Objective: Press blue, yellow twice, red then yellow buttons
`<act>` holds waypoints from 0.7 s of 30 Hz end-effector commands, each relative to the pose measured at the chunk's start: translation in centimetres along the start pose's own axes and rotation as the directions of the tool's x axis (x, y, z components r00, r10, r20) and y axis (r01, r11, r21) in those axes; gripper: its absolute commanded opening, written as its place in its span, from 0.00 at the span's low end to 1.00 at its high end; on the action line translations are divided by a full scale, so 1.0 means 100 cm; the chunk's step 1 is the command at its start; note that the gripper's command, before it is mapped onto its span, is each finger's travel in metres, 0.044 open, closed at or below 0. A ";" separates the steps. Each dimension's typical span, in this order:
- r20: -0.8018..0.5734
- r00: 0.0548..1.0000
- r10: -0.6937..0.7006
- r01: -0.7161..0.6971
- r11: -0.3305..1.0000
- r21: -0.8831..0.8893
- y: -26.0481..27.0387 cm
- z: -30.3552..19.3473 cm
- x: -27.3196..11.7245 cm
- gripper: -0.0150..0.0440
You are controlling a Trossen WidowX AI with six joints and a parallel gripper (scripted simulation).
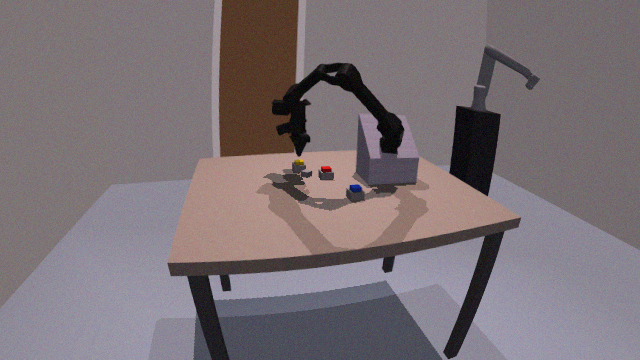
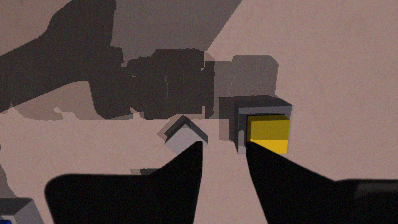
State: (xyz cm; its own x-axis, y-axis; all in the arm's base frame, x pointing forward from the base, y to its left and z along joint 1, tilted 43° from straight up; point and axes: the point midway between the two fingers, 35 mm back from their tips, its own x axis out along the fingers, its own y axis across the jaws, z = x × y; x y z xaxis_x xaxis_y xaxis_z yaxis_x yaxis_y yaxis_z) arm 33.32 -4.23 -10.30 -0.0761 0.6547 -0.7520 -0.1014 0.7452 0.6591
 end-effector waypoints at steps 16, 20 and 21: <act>0.026 1.000 0.000 0.001 1.000 -0.026 0.298 -0.047 -0.052 0.93; 0.018 0.999 0.028 -0.028 0.999 -0.028 0.336 -0.084 -0.057 0.93; 0.017 0.999 0.030 -0.030 0.999 -0.028 0.339 -0.087 -0.057 0.93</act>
State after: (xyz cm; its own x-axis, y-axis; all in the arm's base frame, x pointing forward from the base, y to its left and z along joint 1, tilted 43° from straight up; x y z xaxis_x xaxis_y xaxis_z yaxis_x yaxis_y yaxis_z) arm 24.77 15.10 14.42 -0.0565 0.6635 -0.7460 -0.1379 0.7349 0.6640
